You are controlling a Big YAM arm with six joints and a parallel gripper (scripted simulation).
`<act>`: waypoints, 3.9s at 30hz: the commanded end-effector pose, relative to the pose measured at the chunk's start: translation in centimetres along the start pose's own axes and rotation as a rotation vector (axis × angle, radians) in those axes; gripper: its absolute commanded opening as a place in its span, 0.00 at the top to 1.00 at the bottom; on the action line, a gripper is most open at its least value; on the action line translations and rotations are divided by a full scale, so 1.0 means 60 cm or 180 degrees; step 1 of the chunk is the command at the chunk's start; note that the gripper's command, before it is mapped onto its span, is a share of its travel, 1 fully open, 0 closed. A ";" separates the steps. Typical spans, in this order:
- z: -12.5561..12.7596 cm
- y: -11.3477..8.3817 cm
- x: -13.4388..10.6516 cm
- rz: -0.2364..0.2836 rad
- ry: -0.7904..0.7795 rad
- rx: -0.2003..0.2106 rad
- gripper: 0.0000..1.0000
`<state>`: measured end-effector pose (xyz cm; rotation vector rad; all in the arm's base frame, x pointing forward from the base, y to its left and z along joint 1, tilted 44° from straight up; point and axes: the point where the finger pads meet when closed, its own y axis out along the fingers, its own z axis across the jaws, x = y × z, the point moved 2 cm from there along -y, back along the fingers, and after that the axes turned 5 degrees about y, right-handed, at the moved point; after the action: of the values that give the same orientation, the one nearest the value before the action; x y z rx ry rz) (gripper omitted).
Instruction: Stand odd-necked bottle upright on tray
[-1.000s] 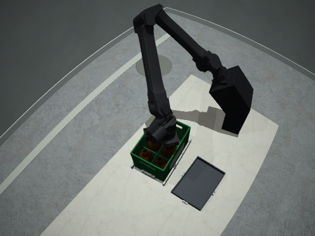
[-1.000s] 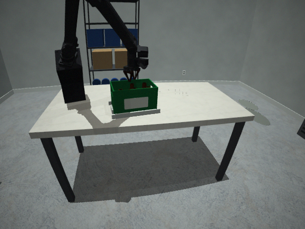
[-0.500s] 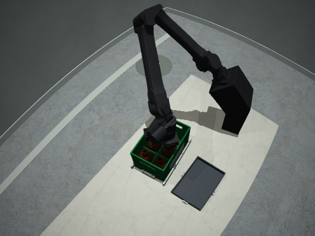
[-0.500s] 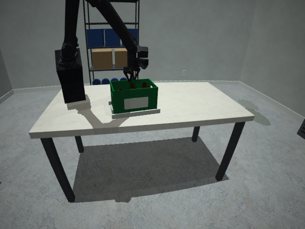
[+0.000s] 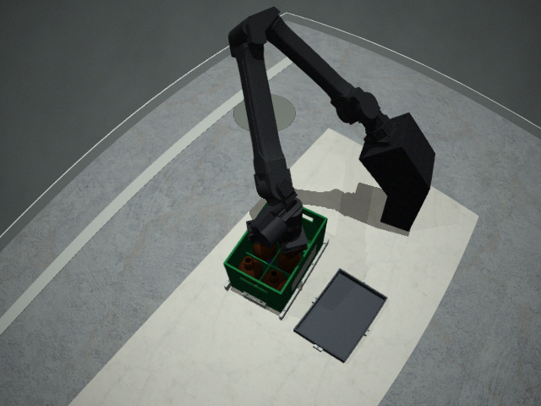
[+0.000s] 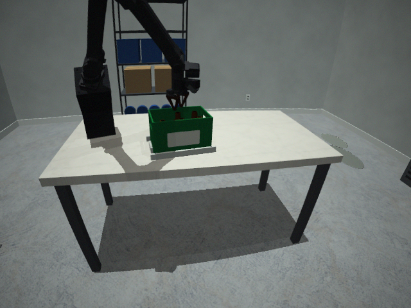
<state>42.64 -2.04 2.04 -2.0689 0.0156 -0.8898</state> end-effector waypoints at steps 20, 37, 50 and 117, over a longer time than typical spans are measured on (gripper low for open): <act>-0.002 0.005 0.006 -0.0002 0.0008 0.0008 0.39; -0.003 0.003 0.007 -0.0010 0.0015 0.0014 0.39; -0.003 0.003 0.007 -0.0010 0.0015 0.0014 0.39; -0.004 0.061 0.005 -0.0007 0.0015 0.0009 0.39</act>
<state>43.39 -4.22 -0.46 -2.0700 0.0275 -0.8927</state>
